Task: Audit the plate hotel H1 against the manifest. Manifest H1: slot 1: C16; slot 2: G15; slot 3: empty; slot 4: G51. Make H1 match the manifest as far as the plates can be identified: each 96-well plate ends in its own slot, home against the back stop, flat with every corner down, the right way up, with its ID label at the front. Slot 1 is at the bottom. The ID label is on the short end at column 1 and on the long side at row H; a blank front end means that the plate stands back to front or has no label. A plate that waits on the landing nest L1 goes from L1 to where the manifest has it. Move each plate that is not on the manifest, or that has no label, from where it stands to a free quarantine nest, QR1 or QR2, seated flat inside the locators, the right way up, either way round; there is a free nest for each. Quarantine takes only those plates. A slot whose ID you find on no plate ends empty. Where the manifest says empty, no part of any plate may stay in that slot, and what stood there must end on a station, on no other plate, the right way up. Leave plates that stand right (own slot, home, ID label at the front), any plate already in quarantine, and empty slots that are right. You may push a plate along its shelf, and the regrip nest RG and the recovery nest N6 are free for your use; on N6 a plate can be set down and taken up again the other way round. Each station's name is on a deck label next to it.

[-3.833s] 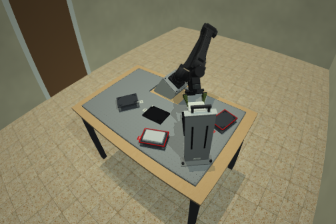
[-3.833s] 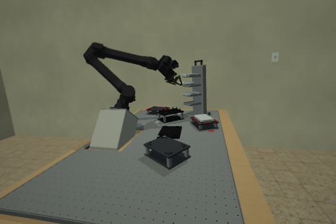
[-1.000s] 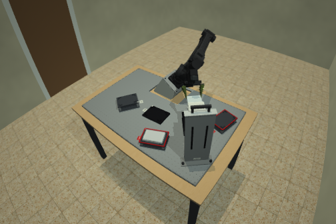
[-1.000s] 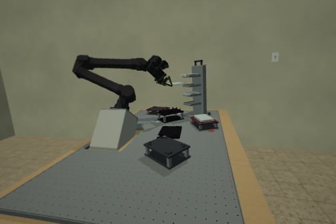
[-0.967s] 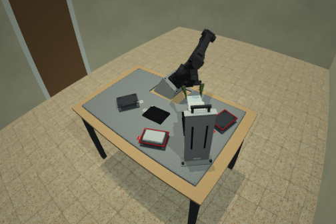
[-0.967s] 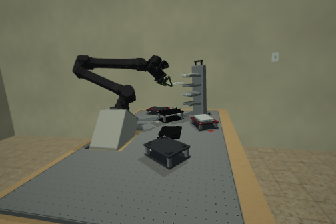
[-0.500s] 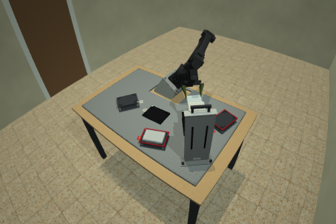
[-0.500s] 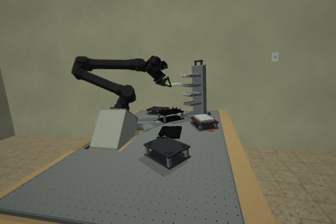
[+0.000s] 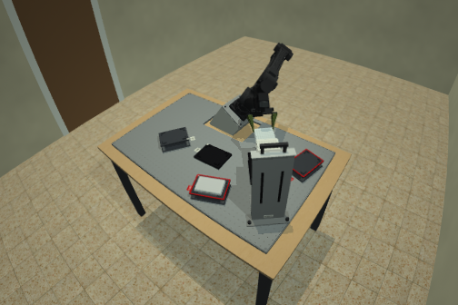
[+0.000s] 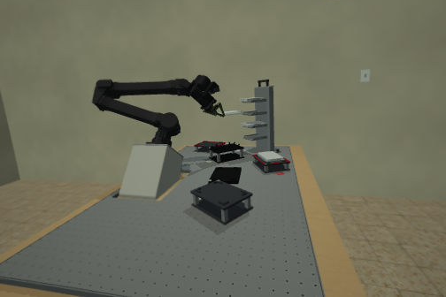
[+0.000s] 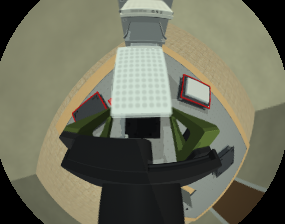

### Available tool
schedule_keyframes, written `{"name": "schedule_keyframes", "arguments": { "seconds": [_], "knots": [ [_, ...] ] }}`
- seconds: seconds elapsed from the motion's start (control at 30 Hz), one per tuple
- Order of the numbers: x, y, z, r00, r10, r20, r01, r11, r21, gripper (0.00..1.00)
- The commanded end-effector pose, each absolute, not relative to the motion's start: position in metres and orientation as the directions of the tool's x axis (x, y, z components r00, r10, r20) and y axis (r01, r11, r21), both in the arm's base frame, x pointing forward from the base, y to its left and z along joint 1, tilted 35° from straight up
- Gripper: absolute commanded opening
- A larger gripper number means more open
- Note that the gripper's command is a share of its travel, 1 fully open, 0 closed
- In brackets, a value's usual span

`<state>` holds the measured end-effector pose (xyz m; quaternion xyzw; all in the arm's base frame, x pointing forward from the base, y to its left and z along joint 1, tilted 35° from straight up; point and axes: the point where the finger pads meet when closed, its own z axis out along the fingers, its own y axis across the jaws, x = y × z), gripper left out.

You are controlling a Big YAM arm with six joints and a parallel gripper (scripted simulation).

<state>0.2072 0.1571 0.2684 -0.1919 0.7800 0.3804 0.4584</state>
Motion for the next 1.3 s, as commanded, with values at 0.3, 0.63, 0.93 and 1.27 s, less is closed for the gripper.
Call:
{"name": "schedule_keyframes", "arguments": {
  "seconds": [0.3,0.63,0.93,1.27],
  "knots": [
    [0.197,0.147,0.256,-0.507,0.05,-0.861,-0.638,0.65,0.414,0.86],
    [0.19,0.144,0.25,-0.507,0.05,-0.861,-0.638,0.65,0.413,0.86],
    [0.191,0.144,0.247,-0.519,0.052,-0.853,-0.63,0.651,0.423,0.86],
    [0.191,0.144,0.247,-0.519,0.052,-0.853,-0.63,0.651,0.423,0.86]
  ]
}}
